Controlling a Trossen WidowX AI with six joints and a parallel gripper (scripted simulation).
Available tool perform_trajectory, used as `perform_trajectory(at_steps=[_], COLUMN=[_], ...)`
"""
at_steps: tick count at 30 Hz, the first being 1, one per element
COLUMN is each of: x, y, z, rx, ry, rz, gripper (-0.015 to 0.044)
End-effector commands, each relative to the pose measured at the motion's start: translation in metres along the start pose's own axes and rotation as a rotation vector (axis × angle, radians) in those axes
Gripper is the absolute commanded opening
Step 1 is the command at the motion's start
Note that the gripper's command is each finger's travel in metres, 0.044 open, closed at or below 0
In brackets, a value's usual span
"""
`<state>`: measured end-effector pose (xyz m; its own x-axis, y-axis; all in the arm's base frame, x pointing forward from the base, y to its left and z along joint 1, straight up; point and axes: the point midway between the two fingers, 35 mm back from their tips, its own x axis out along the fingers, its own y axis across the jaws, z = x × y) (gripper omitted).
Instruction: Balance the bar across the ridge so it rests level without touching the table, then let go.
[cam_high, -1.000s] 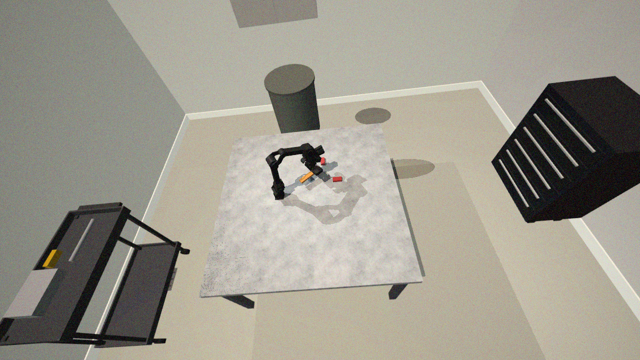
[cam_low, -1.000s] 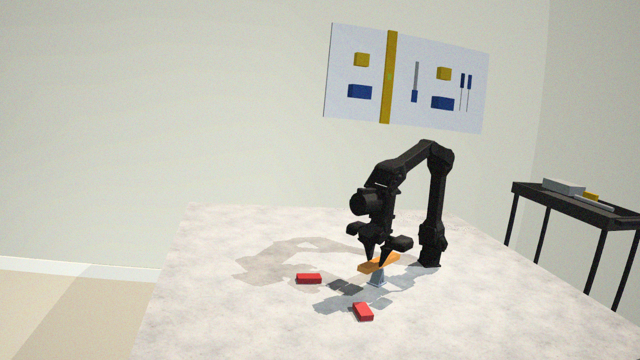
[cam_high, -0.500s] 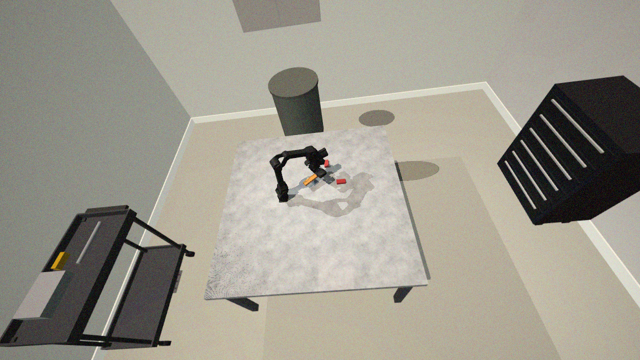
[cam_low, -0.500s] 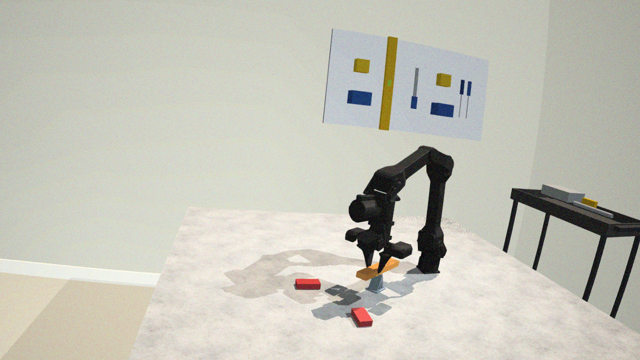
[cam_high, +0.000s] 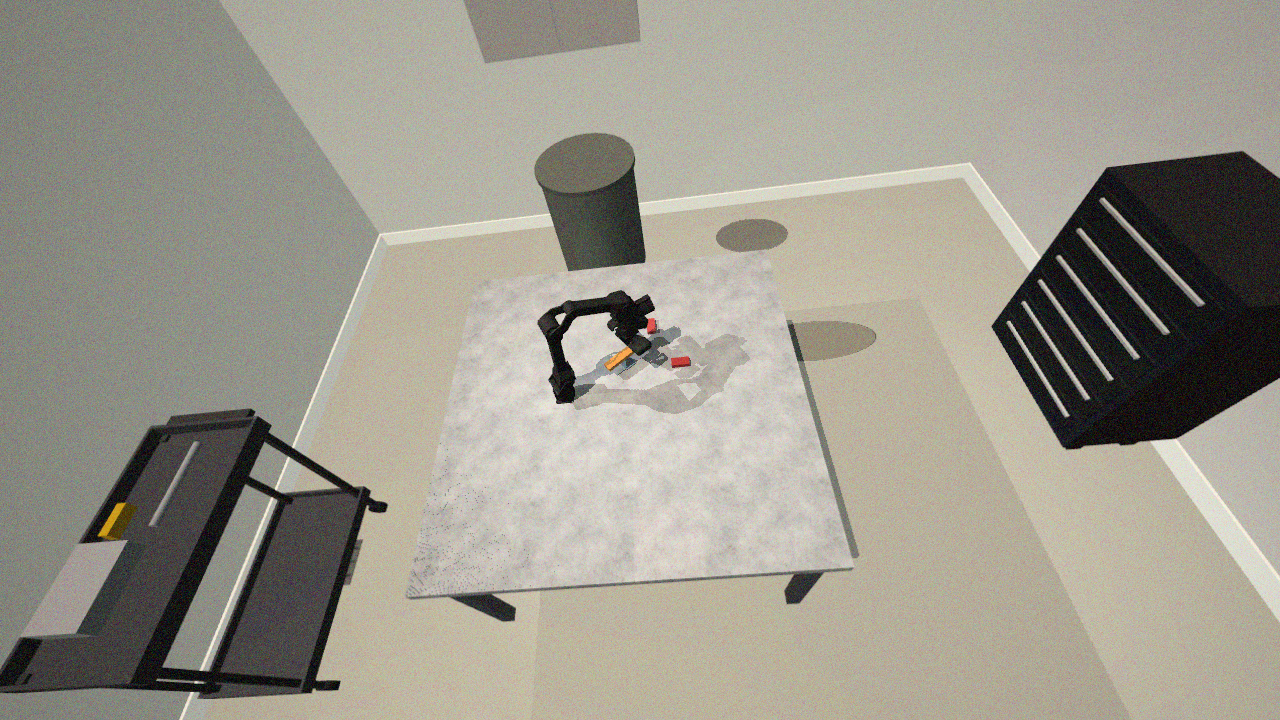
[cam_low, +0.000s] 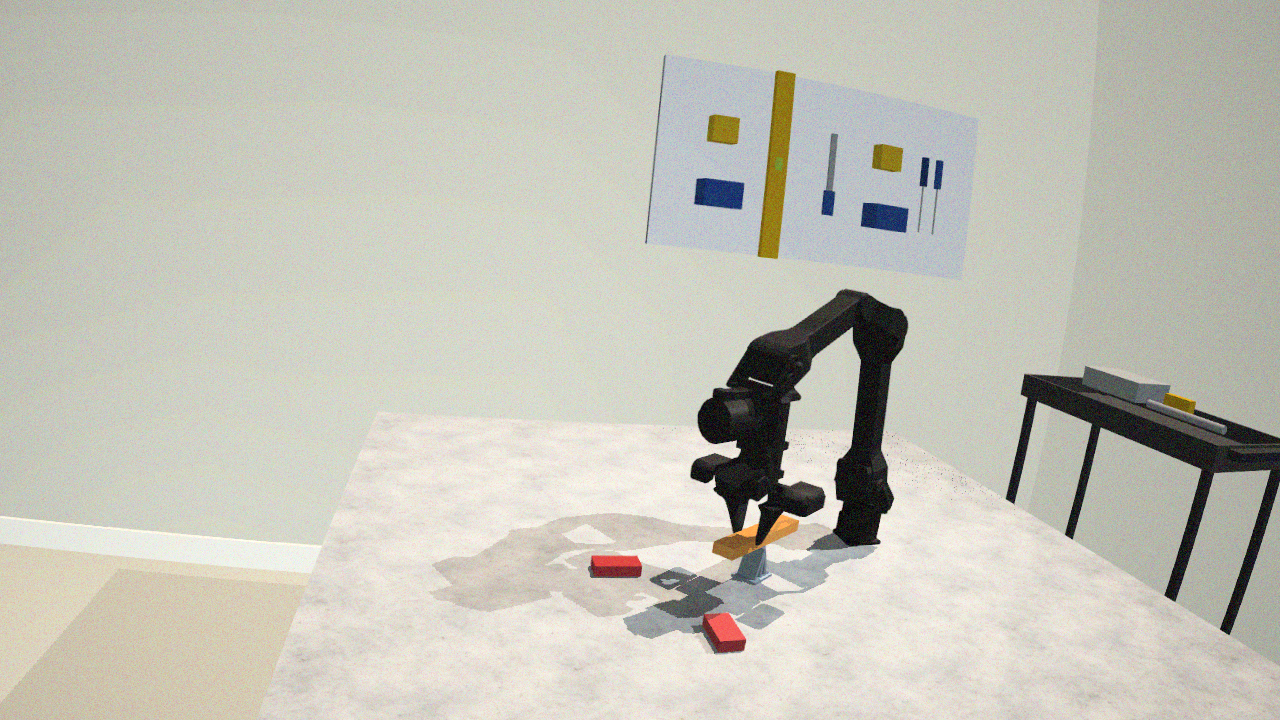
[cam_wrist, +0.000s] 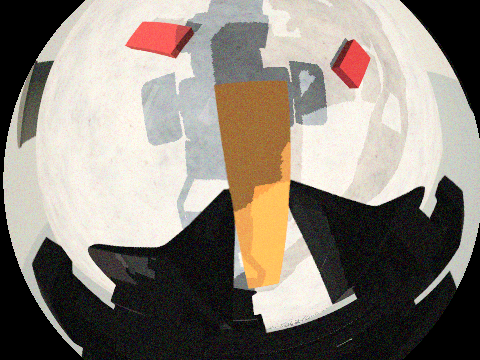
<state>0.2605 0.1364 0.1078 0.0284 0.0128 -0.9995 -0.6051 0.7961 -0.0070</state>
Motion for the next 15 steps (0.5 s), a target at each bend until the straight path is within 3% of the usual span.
perform_trajectory(at_steps=[1,15], x=[0.0014,0.0026], y=[0.0002,0.0003], z=[-0.0002,-0.0003], rx=[0.0,0.0], ry=[0.001,0.001], rz=[0.002,0.002], gripper=[0.0,0.0])
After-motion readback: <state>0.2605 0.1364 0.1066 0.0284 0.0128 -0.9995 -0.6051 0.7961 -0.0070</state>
